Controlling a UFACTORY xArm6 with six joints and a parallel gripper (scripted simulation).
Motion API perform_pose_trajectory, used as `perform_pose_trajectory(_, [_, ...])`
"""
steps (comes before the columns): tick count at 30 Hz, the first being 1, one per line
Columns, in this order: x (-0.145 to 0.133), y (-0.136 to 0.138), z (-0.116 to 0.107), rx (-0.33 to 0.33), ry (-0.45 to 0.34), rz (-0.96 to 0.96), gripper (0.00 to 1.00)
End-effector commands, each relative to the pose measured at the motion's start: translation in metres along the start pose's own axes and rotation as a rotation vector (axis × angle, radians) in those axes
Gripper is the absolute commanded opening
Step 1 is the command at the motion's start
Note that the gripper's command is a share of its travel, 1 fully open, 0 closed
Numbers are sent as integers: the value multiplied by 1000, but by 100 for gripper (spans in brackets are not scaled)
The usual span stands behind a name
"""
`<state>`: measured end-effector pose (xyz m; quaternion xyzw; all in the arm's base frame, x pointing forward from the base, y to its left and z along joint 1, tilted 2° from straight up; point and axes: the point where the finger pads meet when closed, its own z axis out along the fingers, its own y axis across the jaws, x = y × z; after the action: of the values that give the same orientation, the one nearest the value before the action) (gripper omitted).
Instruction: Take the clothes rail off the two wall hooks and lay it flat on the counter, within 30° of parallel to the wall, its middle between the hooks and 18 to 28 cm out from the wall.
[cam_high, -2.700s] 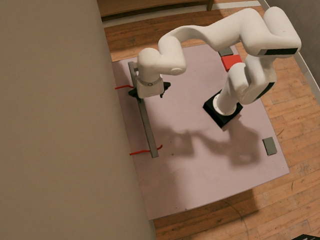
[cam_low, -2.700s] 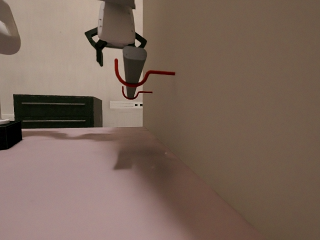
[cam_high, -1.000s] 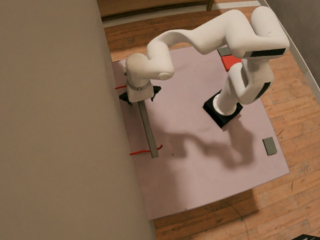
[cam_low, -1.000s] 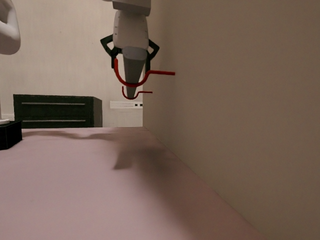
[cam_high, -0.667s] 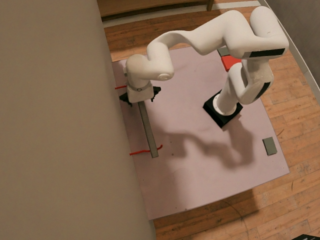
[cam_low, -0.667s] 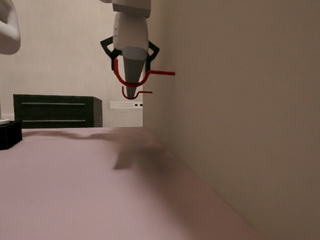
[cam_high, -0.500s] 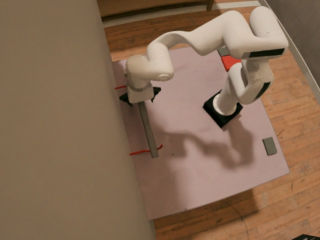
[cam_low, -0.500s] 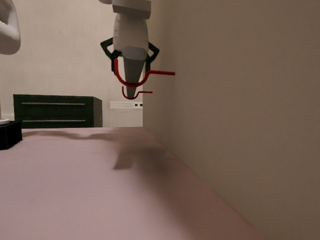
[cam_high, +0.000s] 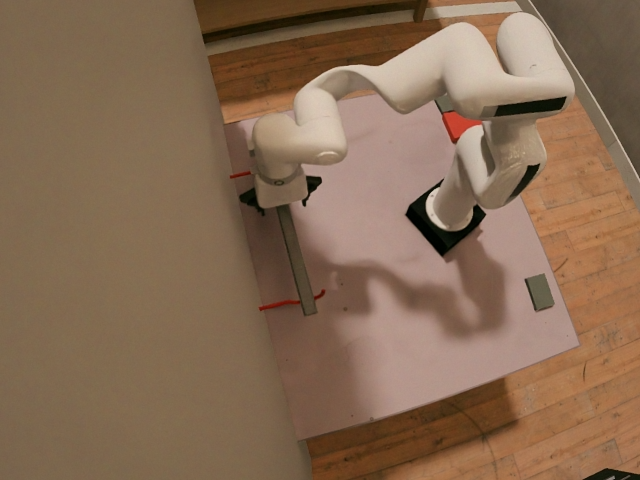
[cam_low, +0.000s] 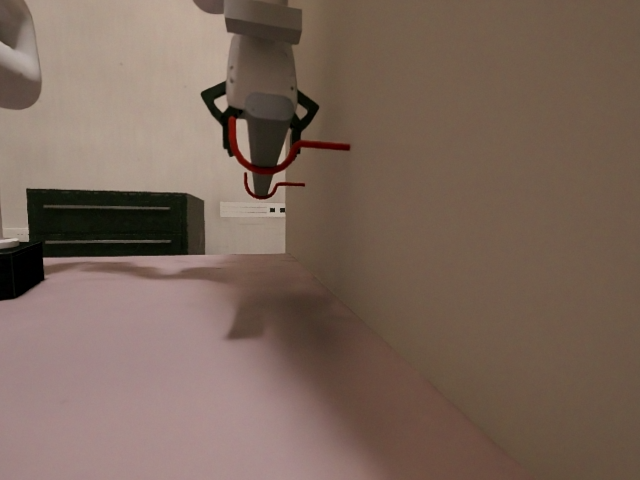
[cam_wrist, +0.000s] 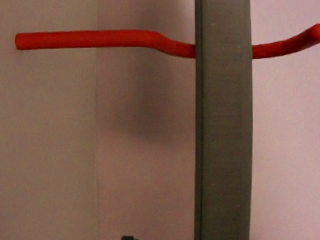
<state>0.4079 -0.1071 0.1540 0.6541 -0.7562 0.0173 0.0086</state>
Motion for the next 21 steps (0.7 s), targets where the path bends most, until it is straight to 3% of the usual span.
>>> perform_pose_trajectory(1, [0, -1, 1, 4, 0, 0, 100])
perform_pose_trajectory(21, [0, -1, 13, 4, 0, 0, 100])
